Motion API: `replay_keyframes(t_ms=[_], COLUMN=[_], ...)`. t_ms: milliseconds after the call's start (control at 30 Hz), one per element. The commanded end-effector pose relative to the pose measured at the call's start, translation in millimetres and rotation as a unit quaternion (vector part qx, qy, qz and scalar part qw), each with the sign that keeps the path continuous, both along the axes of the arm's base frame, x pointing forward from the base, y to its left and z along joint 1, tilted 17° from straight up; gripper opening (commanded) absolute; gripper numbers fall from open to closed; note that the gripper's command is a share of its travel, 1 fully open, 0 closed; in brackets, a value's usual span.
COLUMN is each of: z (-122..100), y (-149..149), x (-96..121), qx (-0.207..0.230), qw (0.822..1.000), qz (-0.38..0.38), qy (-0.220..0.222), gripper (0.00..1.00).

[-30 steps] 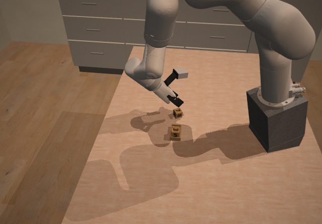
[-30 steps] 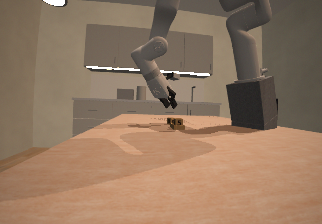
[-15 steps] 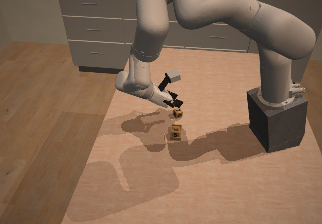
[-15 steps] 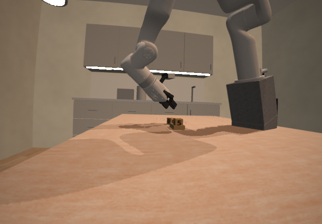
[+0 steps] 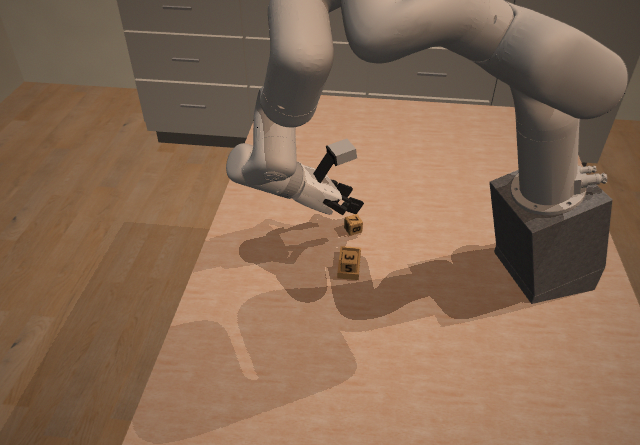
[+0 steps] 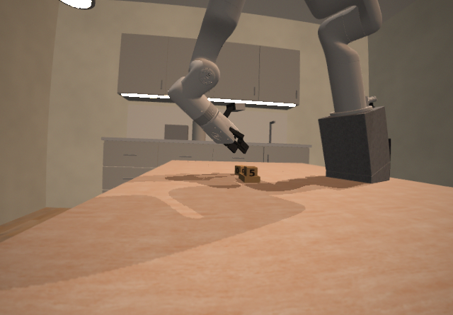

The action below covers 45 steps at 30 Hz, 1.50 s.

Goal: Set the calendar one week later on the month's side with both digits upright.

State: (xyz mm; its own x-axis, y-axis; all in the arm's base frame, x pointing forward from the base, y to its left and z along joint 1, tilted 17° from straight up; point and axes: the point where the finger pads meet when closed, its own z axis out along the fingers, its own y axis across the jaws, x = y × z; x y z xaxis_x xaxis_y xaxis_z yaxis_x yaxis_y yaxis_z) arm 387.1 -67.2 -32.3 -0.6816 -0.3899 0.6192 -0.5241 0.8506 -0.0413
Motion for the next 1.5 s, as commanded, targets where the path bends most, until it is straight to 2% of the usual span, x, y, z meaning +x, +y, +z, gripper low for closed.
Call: replay_keyframes(t_ms=[0, 467, 1467], z=[0, -9, -55], y=[0, 1, 6], x=[1, 4, 17], qx=[0.000, 0.000, 0.000], qw=[1.000, 1.000, 1.000], qz=[0.000, 0.000, 0.000], qy=[-0.001, -0.001, -0.001], gripper=[0.49, 0.49, 0.49])
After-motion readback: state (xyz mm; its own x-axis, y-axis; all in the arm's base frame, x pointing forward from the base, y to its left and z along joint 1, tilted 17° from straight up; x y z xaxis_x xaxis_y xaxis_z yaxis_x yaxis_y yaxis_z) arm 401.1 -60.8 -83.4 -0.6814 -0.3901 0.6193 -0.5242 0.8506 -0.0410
